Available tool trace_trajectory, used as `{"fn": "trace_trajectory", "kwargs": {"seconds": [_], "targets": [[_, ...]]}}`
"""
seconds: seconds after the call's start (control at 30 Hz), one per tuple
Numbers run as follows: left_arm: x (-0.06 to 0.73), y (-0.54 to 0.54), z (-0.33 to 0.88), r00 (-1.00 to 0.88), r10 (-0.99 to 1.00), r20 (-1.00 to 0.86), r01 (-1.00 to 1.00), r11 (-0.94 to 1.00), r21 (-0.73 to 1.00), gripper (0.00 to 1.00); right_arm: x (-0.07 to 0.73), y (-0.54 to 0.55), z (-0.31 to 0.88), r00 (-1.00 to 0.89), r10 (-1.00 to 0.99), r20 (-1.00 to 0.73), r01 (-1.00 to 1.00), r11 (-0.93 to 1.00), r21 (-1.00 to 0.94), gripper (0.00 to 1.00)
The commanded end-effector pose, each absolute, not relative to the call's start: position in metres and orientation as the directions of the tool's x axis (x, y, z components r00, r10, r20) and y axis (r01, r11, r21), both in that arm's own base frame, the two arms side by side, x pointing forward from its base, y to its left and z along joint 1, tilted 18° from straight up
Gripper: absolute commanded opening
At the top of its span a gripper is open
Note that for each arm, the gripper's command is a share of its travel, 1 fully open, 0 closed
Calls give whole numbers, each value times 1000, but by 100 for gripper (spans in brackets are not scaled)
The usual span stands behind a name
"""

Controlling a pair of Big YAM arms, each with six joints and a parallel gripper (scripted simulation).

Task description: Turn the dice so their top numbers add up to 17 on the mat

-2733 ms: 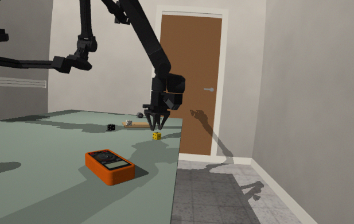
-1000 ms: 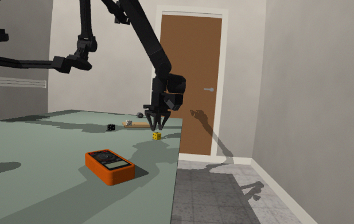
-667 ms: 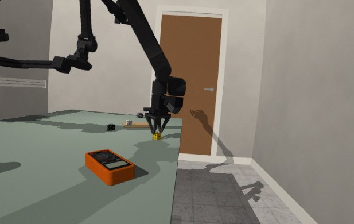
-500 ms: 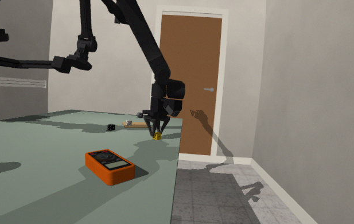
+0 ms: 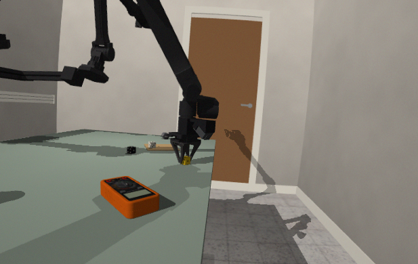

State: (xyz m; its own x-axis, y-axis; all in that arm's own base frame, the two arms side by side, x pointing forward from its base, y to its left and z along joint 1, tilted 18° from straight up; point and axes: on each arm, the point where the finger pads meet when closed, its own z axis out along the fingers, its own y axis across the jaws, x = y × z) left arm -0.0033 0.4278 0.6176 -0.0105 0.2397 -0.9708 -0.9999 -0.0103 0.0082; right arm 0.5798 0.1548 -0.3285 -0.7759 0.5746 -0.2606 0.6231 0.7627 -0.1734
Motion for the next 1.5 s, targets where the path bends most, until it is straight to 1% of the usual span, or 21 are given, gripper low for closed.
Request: {"fn": "trace_trajectory", "kwargs": {"seconds": [0.0, 0.97, 1.0, 1.47], "targets": [[-7, 411, 639, -6, 297, -955, -1000, -19, 0, 100, 597, 155, -326, -770, 574, -279, 624, 767, -146, 39], [-7, 411, 639, -6, 297, -955, -1000, -19, 0, 100, 595, 155, -327, -771, 573, -276, 624, 767, -151, 39], [-7, 411, 639, -6, 297, -955, -1000, -19, 0, 100, 595, 155, -327, -771, 573, -276, 624, 767, -151, 20], [-7, 411, 639, -6, 297, -955, -1000, -19, 0, 100, 595, 155, -327, -771, 574, -276, 624, 767, -151, 20]]}}
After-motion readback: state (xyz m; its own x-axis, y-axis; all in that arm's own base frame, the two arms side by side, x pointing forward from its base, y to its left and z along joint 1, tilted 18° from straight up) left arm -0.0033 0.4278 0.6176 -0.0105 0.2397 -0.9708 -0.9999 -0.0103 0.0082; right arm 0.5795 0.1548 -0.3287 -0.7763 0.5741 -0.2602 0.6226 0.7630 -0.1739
